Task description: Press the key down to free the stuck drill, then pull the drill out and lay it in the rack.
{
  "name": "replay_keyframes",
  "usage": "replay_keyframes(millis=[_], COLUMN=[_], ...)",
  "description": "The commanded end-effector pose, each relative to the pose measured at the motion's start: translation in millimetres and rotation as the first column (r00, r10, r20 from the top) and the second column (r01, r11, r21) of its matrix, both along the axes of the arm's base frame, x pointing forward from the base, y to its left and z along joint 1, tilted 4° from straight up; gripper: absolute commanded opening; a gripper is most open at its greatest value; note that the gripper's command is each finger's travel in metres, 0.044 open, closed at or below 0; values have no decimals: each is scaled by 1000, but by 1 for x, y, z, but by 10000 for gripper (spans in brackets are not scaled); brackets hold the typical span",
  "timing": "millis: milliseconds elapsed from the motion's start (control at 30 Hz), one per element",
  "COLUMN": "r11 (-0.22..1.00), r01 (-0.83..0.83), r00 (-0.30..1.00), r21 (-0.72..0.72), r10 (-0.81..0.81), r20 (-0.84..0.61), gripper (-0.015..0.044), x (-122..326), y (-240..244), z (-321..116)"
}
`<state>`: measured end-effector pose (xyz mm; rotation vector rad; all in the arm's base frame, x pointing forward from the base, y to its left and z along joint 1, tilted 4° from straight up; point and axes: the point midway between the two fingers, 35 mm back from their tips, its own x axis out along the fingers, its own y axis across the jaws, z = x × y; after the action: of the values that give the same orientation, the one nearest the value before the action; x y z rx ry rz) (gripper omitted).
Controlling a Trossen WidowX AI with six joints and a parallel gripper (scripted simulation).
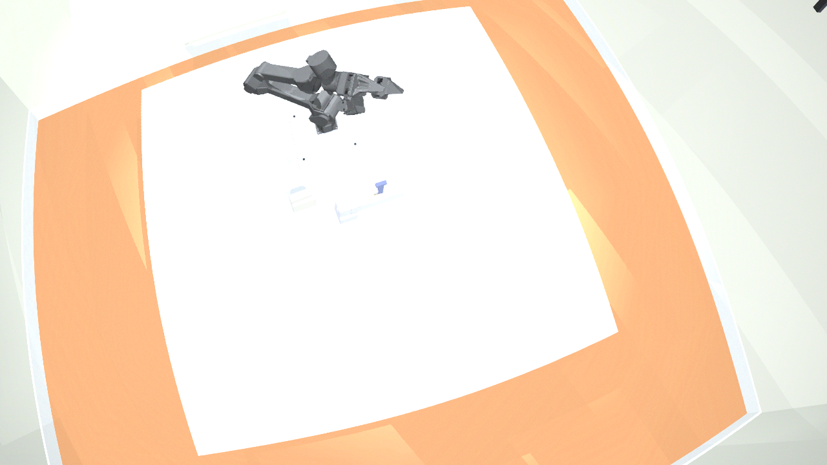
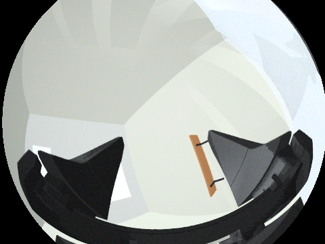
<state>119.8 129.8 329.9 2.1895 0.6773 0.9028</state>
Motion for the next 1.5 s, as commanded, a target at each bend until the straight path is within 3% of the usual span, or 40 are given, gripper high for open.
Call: replay_keyframes(millis=[0,267,433,500,633,833,1000,1233,1333,1467], r11=[1000,1000,916,829,586,136,-222,-602,-691,-696], r01=[0,6,136,168,172,60,-82,-238,-261,-263], r00=[1000,1000,990,984,980,995,995,872,783,776], r21=[0,-14,-378,-534,-792,-989,-971,-762,-674,-668], r10=[0,-6,-138,-171,-182,-89,41,212,257,259], r20=[0,0,24,44,78,48,-94,-441,-566,-575], gripper=[374,164,32,0,0,0,0,0,0,0], x=[0,1,34,48,75,107,126,137,137,137], y=[0,1,18,23,28,23,9,-18,-27,-27], z=[0,-1,-23,-35,-63,-109,-148,-196,-208,-209])
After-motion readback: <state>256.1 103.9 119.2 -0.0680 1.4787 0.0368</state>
